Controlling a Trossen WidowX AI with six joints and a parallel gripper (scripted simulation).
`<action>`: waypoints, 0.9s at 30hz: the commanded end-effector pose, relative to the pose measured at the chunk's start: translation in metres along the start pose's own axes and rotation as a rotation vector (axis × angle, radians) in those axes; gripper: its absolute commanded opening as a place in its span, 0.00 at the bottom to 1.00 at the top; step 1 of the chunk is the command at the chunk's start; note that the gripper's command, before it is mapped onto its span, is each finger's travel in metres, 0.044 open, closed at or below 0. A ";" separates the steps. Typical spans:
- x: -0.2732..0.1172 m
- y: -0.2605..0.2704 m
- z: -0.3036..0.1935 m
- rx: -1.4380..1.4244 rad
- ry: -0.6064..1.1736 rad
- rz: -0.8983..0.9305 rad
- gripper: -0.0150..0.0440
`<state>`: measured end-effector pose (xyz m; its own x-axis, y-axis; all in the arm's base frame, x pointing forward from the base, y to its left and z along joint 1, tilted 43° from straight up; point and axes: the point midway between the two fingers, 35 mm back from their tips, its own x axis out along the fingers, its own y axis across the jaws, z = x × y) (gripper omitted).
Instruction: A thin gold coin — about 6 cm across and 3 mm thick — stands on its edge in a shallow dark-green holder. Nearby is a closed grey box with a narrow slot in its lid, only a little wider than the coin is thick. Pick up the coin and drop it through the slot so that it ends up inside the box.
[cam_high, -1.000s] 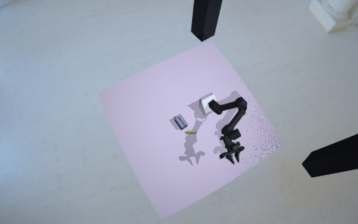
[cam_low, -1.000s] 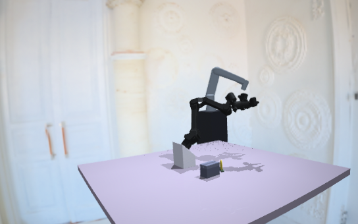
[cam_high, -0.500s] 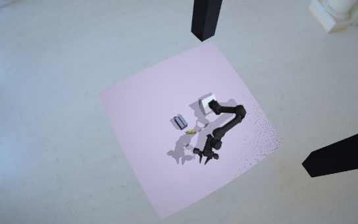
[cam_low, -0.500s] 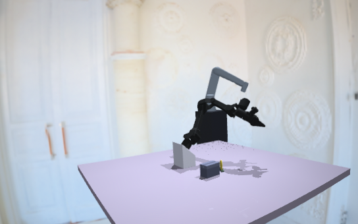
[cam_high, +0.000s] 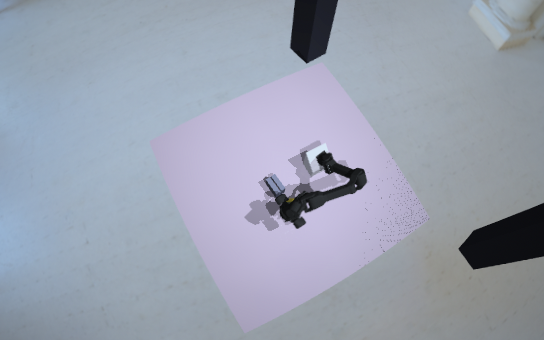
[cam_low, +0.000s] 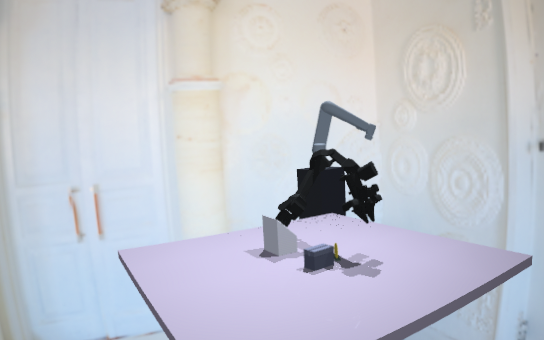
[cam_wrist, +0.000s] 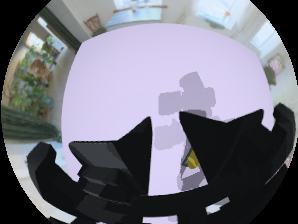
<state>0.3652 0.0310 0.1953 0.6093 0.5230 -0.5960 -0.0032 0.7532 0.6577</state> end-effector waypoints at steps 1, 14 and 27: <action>-0.009 -0.057 -0.052 0.287 0.265 -0.107 0.53; -0.036 -0.080 -0.101 0.593 0.503 -0.143 0.53; -0.005 -0.079 -0.117 0.592 0.503 -0.141 0.53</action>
<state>0.2683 0.0116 0.0965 0.1378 0.6602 -0.7383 0.5528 0.5672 0.6104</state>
